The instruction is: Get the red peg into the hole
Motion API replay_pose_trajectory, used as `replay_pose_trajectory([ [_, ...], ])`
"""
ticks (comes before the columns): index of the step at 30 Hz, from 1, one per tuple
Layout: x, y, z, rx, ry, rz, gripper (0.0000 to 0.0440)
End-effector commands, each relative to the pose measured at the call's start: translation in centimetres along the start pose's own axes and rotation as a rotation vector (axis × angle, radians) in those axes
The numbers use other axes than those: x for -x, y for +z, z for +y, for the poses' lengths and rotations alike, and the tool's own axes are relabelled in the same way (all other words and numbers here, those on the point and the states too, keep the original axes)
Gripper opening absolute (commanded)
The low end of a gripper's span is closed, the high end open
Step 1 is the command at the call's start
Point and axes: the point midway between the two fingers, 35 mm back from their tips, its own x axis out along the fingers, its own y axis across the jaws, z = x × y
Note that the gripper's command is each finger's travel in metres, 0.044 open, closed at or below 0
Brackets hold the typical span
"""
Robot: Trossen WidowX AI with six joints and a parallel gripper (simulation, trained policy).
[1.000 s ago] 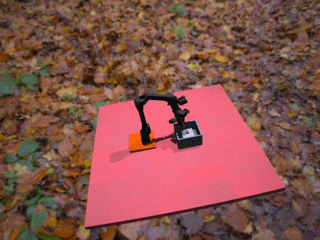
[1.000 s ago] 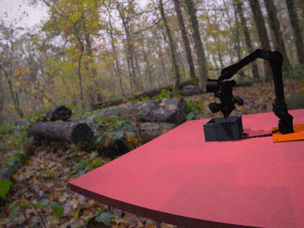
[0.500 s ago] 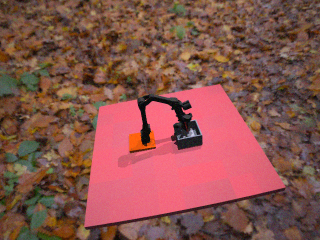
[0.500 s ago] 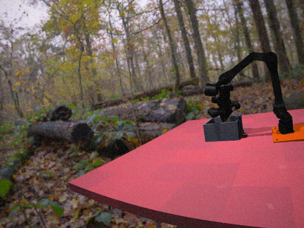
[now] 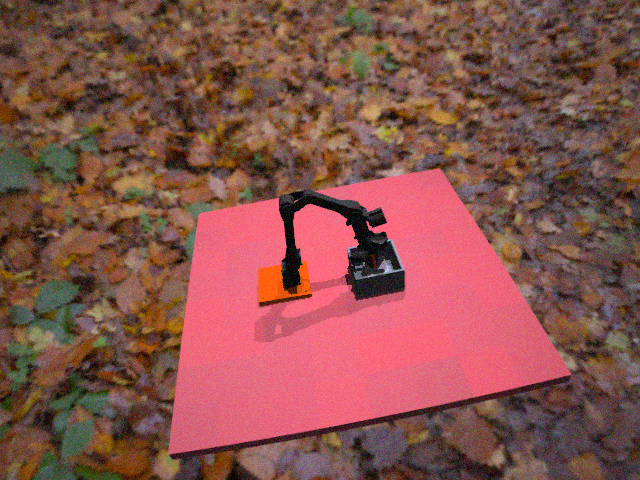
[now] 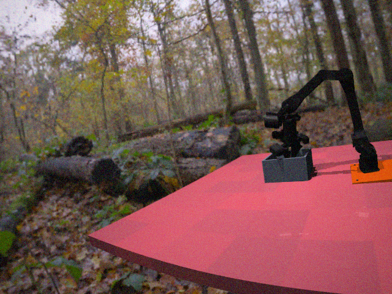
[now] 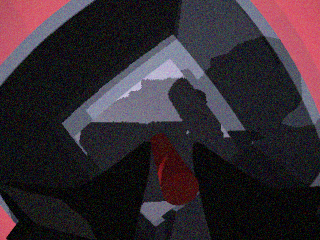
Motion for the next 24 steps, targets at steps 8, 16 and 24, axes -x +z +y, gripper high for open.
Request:
replay_pose_trajectory([
  [8,1.3,2.6,1.3,0.045,0.035,0.012,0.0164],
  [16,2.7,4.8,2.8,0.044,0.047,0.048,0.0179],
  [24,4.2,6.6,4.1,0.026,0.039,0.104,0.0188],
])
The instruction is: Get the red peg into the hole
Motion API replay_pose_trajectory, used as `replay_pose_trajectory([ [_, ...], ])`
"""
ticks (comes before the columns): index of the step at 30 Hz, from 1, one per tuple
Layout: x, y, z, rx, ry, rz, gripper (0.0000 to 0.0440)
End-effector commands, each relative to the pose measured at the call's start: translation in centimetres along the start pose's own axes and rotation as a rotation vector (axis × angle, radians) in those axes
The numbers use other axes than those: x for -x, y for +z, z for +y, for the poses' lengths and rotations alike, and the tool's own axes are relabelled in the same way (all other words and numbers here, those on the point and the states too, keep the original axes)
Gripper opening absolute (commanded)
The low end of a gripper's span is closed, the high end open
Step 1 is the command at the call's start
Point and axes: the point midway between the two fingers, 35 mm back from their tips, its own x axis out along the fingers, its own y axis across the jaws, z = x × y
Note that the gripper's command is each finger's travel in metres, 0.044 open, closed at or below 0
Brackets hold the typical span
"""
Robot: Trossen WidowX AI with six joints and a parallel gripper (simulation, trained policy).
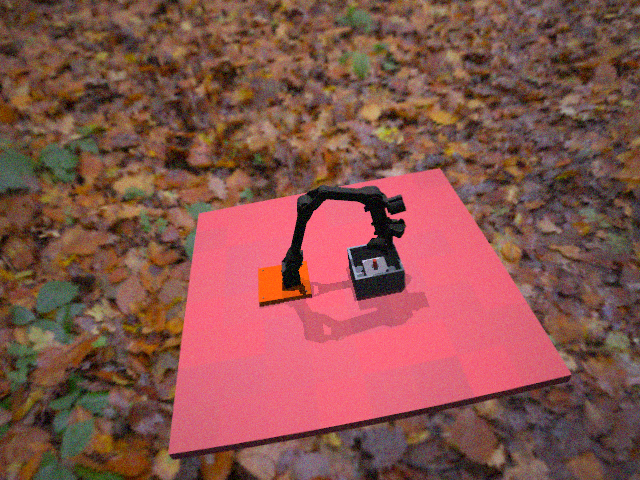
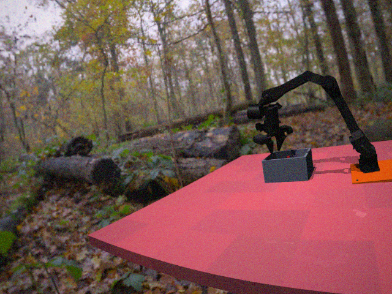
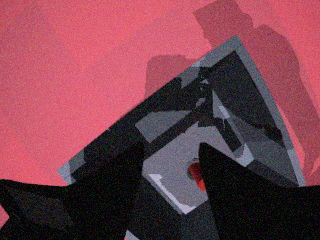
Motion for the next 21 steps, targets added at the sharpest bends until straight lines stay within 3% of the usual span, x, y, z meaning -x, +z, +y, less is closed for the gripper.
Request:
replay_pose_trajectory([
  [1,0.6,0.5,0.5,-0.013,0.000,0.023,0.0189],
  [16,3.1,0.8,2.5,-0.054,-0.053,0.147,0.0207],
  [21,3.0,1.5,3.7,-0.067,-0.041,0.127,0.0213],
])
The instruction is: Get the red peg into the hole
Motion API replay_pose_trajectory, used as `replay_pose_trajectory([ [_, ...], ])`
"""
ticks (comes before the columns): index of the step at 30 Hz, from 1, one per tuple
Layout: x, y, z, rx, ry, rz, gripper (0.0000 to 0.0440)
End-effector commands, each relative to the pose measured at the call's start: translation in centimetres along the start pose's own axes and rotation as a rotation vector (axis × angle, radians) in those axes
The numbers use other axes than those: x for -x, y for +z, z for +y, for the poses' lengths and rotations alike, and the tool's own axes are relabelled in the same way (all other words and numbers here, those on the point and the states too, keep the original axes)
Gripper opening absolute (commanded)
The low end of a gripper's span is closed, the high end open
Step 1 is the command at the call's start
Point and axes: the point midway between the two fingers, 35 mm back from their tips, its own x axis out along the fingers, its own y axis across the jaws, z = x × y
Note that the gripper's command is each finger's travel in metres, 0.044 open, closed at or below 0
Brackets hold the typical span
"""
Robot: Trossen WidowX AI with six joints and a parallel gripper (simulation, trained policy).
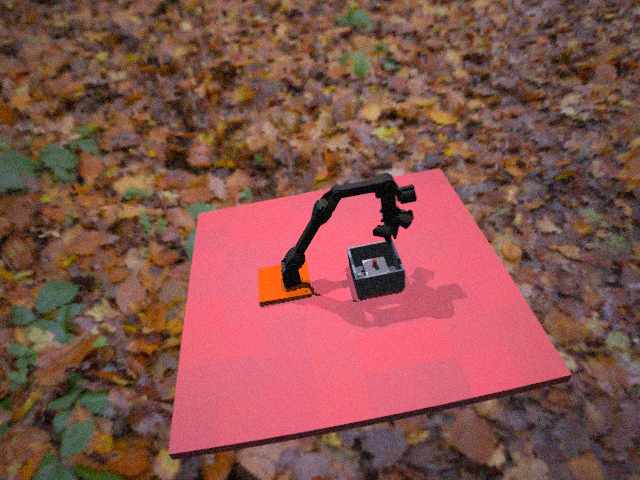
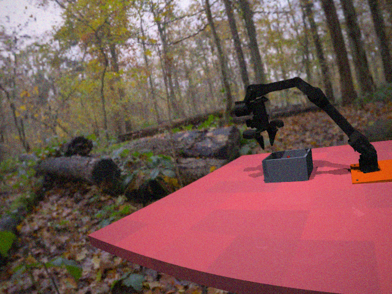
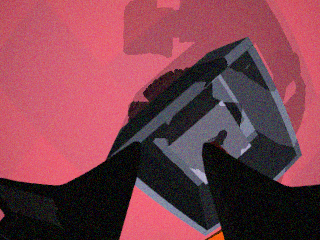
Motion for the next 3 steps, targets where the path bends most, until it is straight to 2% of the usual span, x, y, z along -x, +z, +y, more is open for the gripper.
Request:
replay_pose_trajectory([
  [1,-0.07,0.18,0.61,-0.009,0.004,-0.004,0.0214],
  [3,-0.17,0.29,0.96,-0.009,0.003,-0.009,0.0217],
])
